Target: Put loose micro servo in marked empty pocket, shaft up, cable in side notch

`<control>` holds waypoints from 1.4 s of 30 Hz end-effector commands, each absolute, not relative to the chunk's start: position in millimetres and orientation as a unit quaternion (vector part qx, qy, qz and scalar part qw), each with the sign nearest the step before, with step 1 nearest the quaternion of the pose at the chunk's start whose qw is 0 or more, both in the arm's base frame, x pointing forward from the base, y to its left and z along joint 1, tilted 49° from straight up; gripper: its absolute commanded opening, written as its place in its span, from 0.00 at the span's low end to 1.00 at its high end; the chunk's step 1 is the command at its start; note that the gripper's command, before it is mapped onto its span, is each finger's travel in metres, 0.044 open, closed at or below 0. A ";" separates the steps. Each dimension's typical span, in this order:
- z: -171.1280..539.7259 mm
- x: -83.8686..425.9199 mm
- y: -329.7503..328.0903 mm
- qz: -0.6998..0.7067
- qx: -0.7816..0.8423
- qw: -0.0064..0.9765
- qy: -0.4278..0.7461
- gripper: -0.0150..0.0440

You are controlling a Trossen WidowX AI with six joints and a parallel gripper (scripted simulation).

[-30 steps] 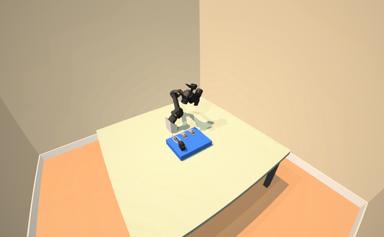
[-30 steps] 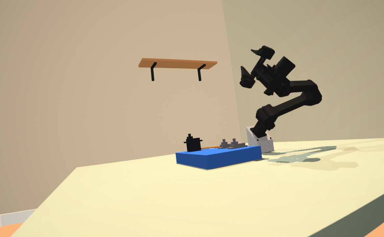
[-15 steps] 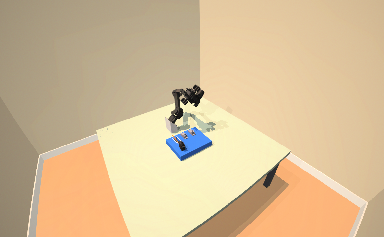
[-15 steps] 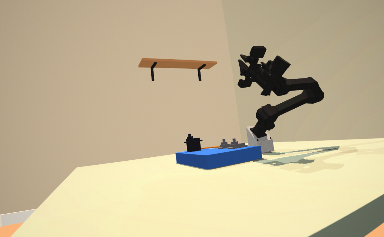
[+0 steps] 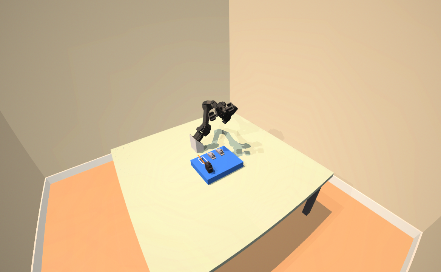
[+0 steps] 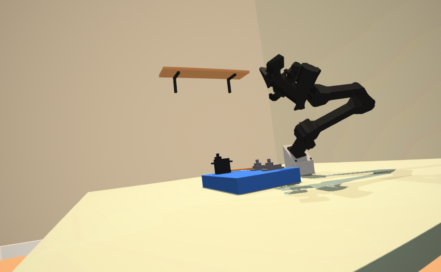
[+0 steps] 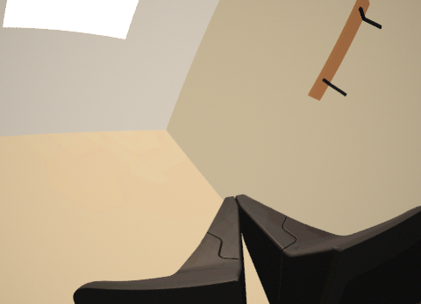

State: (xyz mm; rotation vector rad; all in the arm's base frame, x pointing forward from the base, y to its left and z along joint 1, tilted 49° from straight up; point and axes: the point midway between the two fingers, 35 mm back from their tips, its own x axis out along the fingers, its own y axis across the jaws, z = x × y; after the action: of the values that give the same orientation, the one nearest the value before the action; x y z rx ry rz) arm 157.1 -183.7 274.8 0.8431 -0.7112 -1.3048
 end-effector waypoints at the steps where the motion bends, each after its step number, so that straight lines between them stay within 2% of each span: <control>1: 267.7 174.6 -187.3 -0.583 0.342 0.694 -0.247 0.25; 21: 205.4 230.1 -195.5 -0.564 0.218 0.794 0.058 0.25; 42: 115.6 255.4 -185.1 -0.426 0.131 0.811 0.379 0.25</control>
State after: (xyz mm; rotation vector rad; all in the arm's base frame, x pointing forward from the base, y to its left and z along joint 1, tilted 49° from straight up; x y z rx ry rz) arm 252.1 -188.0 129.9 0.3014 0.6963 -0.9841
